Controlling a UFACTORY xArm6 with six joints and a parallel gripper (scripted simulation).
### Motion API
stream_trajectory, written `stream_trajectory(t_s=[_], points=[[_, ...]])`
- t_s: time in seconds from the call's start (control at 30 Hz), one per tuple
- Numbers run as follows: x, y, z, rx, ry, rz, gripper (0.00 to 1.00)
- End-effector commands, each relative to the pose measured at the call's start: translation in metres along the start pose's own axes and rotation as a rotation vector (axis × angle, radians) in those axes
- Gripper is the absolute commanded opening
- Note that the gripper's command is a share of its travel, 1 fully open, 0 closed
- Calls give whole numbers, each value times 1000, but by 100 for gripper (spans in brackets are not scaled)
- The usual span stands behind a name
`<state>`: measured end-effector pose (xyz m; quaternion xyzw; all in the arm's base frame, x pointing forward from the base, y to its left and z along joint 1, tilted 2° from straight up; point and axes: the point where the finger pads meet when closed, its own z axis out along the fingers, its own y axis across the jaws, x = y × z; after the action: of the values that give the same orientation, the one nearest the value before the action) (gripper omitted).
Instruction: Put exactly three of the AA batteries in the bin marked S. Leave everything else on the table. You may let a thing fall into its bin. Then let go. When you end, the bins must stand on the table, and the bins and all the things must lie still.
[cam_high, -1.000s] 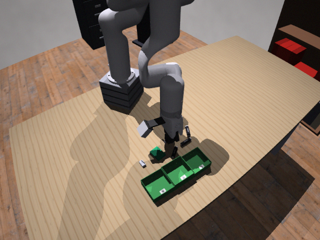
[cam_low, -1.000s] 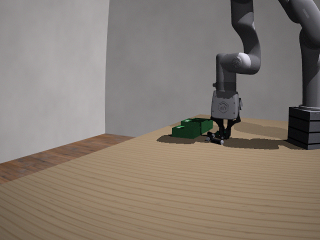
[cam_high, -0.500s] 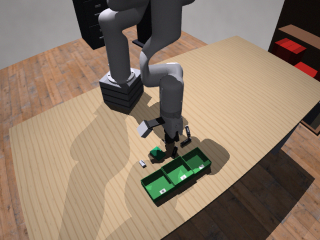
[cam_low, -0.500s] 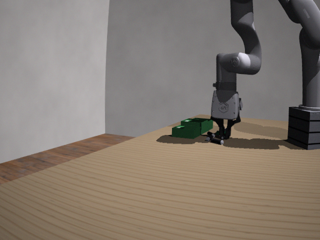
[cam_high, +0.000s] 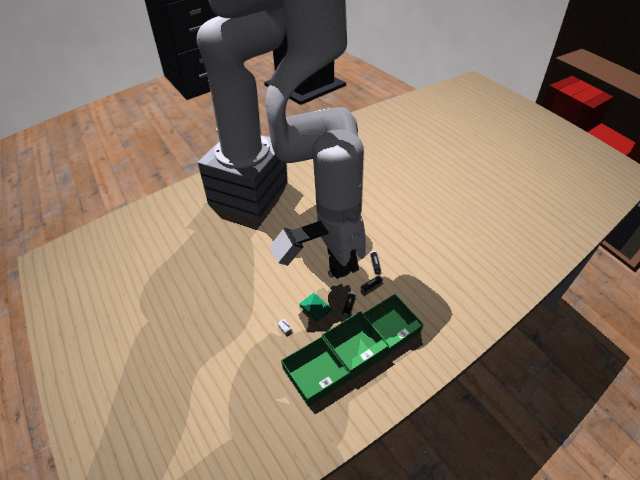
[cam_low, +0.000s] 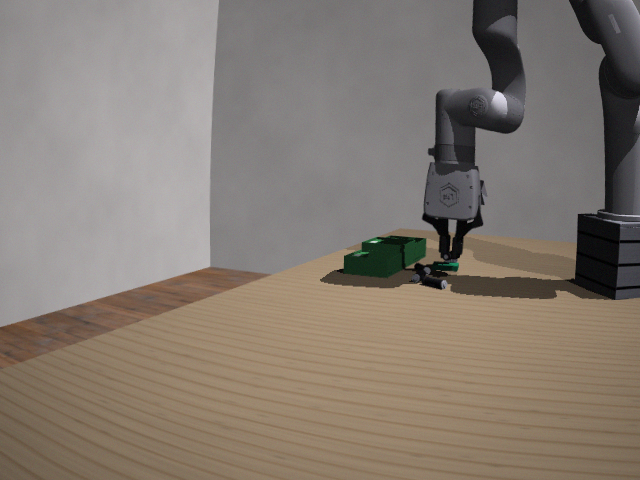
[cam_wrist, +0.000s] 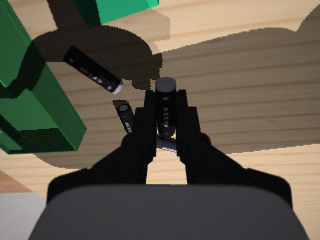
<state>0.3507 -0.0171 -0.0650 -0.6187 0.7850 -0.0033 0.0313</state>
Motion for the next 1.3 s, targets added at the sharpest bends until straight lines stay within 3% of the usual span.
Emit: stream_trajectory(t_s=[0.0, 0.17, 0.9, 1.27], points=[[-1, -1, -11, -11, 21, 1, 0], [-1, -2, -27, -11, 21, 1, 0], [-1, -2, -34, -11, 21, 1, 0], [-13, -54, -34, -11, 21, 1, 0]])
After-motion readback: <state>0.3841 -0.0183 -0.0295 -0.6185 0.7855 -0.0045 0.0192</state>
